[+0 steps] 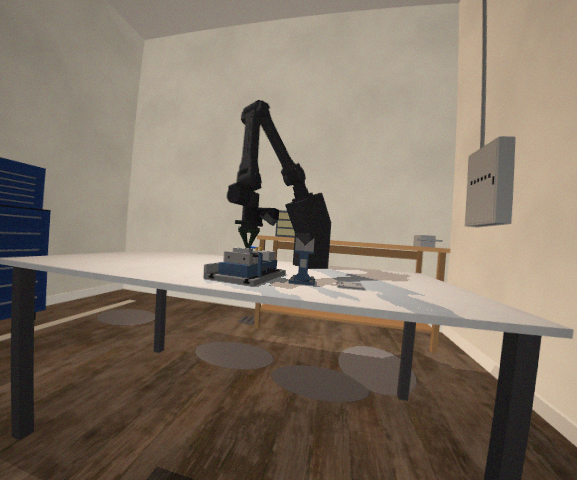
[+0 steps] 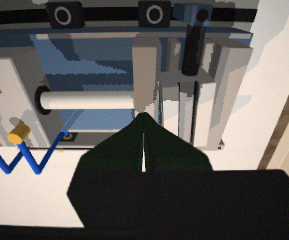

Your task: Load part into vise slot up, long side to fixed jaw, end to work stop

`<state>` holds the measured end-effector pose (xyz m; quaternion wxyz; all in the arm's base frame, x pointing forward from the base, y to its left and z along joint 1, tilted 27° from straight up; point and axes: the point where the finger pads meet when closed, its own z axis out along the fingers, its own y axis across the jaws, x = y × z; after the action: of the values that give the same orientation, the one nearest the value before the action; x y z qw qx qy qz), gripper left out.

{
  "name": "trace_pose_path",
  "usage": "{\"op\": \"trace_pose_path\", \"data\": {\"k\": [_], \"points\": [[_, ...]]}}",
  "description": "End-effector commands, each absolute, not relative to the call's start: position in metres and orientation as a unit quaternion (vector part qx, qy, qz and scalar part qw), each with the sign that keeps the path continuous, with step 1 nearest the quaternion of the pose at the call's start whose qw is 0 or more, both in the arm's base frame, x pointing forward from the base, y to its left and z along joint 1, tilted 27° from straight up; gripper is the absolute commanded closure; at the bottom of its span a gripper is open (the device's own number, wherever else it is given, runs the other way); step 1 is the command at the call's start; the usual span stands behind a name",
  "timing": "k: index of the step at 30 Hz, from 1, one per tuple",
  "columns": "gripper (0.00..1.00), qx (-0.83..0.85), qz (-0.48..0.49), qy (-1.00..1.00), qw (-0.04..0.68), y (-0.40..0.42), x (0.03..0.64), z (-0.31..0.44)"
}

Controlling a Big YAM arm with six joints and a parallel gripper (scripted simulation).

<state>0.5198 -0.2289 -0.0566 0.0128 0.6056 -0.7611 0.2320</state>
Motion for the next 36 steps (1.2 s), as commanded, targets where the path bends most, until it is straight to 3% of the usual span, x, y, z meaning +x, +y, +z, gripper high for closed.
{"op": "trace_pose_path", "data": {"k": [1,36], "points": [[1.00,0.605,0.240,-0.759,0.008,-0.2374,0.5308,-0.0582],[1.00,0.606,0.237,-0.759,0.009,-0.2362,0.5284,-0.0605]]}}
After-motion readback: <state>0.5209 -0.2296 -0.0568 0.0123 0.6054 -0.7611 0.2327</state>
